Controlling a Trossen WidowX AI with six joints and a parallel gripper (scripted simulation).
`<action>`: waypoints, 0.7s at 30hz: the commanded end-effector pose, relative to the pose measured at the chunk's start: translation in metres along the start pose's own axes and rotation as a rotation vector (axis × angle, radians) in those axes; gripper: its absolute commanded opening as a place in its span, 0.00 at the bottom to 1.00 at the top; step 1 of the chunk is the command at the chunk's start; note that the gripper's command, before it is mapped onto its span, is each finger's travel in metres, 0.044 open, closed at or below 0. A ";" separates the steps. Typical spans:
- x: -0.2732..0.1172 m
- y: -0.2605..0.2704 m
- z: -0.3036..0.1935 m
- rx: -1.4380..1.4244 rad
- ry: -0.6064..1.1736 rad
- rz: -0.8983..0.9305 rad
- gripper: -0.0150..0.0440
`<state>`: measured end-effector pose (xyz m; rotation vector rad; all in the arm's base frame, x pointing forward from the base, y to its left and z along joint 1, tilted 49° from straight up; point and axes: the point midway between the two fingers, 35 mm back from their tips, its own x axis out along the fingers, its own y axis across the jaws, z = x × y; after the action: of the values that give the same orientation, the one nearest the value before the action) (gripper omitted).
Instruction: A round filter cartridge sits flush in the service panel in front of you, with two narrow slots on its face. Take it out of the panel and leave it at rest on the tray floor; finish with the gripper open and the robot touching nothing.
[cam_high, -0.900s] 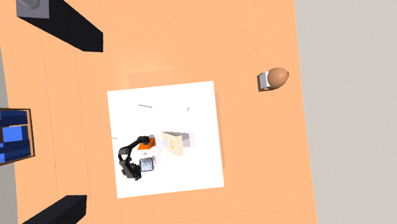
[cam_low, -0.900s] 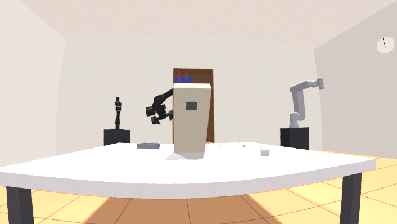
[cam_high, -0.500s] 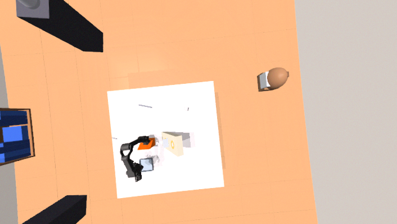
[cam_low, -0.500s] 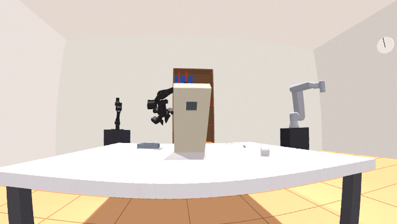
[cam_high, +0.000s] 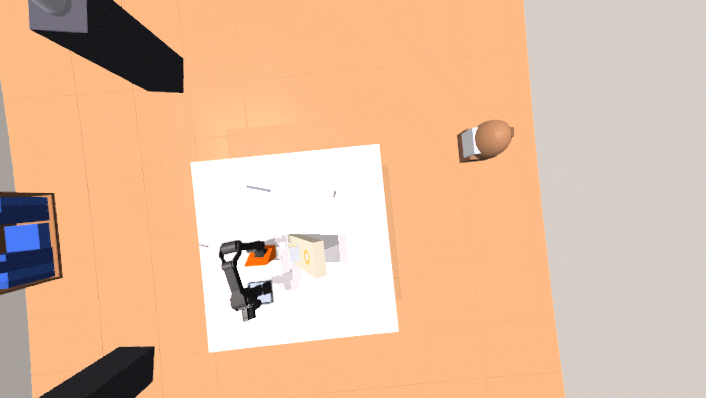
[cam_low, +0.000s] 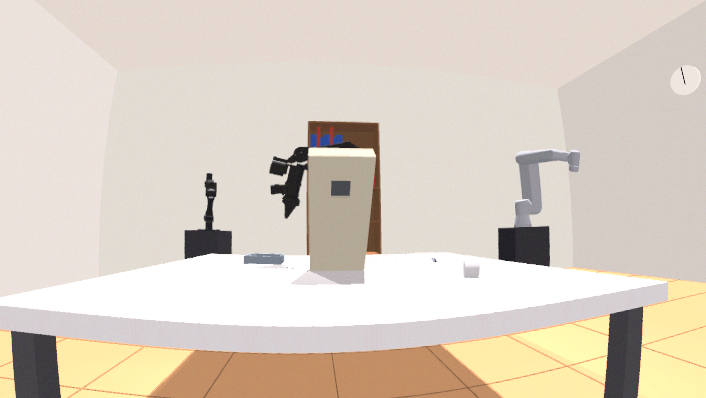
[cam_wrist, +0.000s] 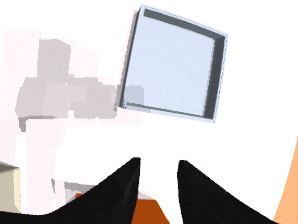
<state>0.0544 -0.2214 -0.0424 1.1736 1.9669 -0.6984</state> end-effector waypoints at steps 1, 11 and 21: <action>-0.047 0.063 0.007 -0.567 -0.263 0.224 0.42; -0.106 0.134 -0.009 -1.246 -0.652 0.358 0.42; -0.173 0.197 -0.056 -1.927 -1.191 0.349 0.42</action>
<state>0.2315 -0.1980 0.0589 0.1679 0.9635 0.4863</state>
